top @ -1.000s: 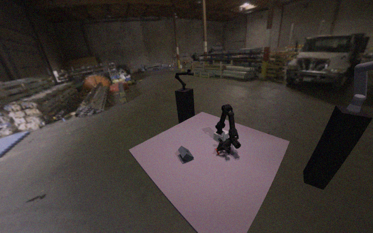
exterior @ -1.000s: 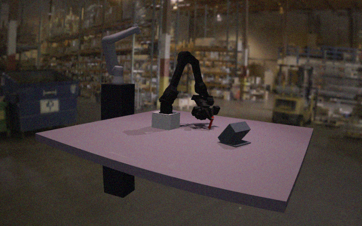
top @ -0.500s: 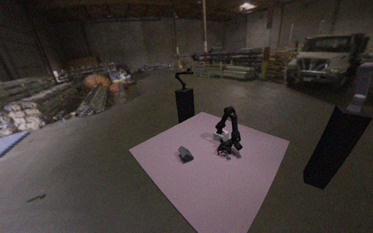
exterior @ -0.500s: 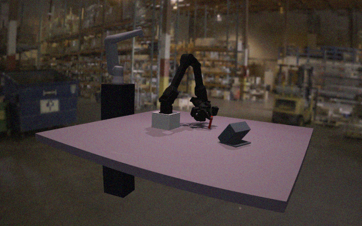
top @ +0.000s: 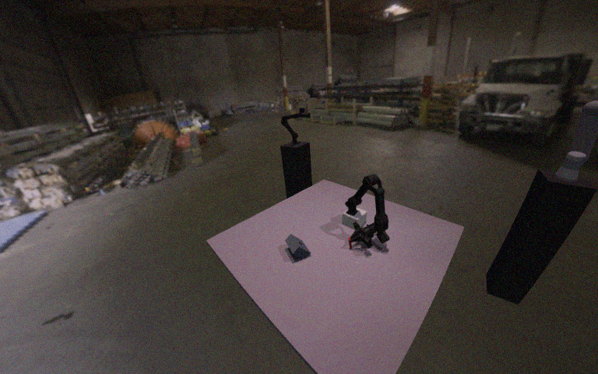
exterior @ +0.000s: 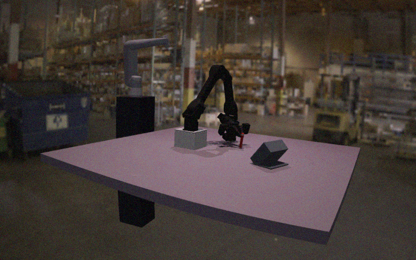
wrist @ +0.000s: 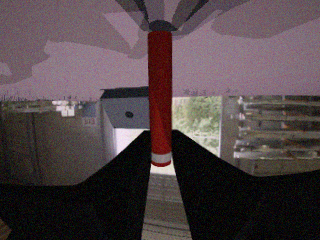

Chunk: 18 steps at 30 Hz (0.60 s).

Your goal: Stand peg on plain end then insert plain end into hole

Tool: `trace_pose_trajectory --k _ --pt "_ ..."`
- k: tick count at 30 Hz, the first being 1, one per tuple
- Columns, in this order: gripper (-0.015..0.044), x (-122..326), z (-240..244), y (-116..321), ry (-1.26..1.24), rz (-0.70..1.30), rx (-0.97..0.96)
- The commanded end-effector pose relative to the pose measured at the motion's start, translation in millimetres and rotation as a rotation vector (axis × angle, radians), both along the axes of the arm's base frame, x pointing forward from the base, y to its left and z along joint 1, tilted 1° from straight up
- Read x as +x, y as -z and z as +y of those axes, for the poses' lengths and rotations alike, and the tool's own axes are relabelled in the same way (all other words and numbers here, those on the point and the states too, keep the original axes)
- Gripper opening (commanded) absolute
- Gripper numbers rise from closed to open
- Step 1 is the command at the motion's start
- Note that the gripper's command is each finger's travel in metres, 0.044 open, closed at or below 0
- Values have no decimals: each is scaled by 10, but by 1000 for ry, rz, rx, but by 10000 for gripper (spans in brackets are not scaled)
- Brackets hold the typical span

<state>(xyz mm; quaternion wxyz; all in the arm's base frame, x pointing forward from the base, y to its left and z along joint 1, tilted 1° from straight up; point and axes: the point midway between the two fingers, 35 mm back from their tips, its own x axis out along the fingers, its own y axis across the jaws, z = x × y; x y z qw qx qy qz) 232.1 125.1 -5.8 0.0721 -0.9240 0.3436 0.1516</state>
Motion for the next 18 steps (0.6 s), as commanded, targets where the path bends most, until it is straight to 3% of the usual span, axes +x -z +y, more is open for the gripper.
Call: trace_pose_trajectory --k 1,18 --pt "49 -5 8 -5 0 8 10" --pt "49 0 3 51 0 2 3"
